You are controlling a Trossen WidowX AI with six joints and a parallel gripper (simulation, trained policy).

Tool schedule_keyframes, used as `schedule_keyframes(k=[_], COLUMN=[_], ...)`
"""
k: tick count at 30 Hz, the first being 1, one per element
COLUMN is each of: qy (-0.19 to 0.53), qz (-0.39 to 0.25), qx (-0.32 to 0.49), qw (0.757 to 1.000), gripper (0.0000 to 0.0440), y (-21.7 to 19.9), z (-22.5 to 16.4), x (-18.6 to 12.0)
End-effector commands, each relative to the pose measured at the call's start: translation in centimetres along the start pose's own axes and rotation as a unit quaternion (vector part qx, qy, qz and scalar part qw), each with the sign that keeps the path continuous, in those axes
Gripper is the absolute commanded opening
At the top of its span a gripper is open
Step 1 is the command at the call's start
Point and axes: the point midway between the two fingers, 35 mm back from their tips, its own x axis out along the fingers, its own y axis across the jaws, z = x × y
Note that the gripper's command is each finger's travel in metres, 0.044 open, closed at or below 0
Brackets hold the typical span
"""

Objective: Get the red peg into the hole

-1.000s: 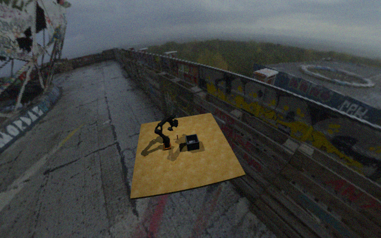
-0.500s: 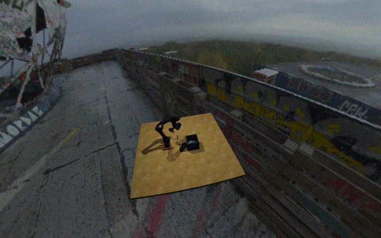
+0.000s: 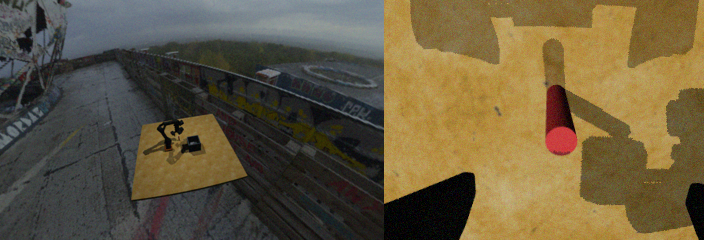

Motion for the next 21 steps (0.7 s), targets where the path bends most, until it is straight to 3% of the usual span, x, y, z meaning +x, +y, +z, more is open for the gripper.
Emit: schedule_keyframes(k=[1,13,15,21], qy=[0.008,0.016,0.016,0.019], qz=[-0.013,-0.021,-0.019,-0.015], qx=[0.016,0.049,0.052,0.052], qw=[1.000,0.998,0.998,0.998], gripper=[0.0440,0.0430,0.0400,0.0246], y=[-0.2,-0.2,-0.1,0.5], z=[0.3,1.2,1.3,1.5], x=[1.6,5.7,6.1,6.8])
